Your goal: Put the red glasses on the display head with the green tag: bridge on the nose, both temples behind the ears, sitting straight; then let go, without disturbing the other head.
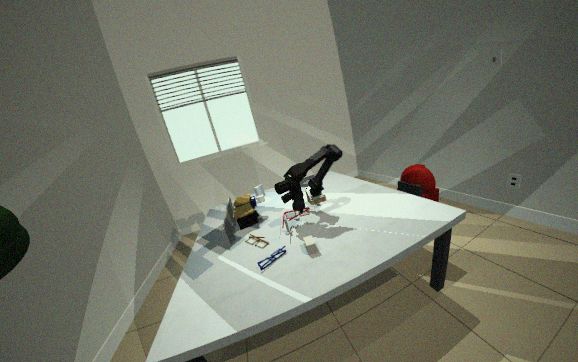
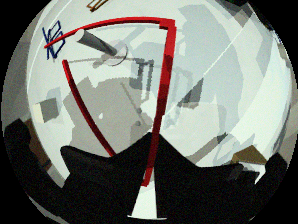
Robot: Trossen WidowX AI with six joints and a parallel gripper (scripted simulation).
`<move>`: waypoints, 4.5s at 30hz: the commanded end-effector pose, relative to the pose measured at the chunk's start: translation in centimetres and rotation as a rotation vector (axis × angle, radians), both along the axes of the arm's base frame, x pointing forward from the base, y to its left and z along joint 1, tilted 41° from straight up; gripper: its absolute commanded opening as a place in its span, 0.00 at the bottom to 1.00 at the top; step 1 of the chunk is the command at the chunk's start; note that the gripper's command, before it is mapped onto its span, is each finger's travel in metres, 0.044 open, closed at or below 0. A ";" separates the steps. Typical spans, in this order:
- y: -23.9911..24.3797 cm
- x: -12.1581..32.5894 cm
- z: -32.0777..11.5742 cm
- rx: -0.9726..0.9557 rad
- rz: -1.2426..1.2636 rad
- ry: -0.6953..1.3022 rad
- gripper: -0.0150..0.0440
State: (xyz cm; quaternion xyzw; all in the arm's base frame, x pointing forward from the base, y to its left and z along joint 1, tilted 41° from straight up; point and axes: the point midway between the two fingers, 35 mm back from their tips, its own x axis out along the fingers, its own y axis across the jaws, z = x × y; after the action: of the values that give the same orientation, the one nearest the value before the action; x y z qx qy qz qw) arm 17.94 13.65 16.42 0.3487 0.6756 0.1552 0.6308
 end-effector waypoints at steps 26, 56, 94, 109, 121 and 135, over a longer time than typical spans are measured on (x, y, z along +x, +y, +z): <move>-2.5 1.0 2.1 -0.013 -0.003 0.004 0.25; -2.2 6.0 6.5 0.010 -0.346 0.305 0.25; 1.5 6.8 1.8 0.017 -0.394 0.347 0.25; 0.8 6.7 1.1 0.016 -0.394 0.347 0.25; 0.1 6.6 0.5 0.016 -0.394 0.347 0.25; -0.7 6.7 -0.3 0.015 -0.394 0.348 0.25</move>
State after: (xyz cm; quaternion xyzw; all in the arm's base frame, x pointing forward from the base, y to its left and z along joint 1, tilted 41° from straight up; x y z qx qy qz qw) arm 24.64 13.16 16.40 0.4992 0.6914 -0.0295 0.5214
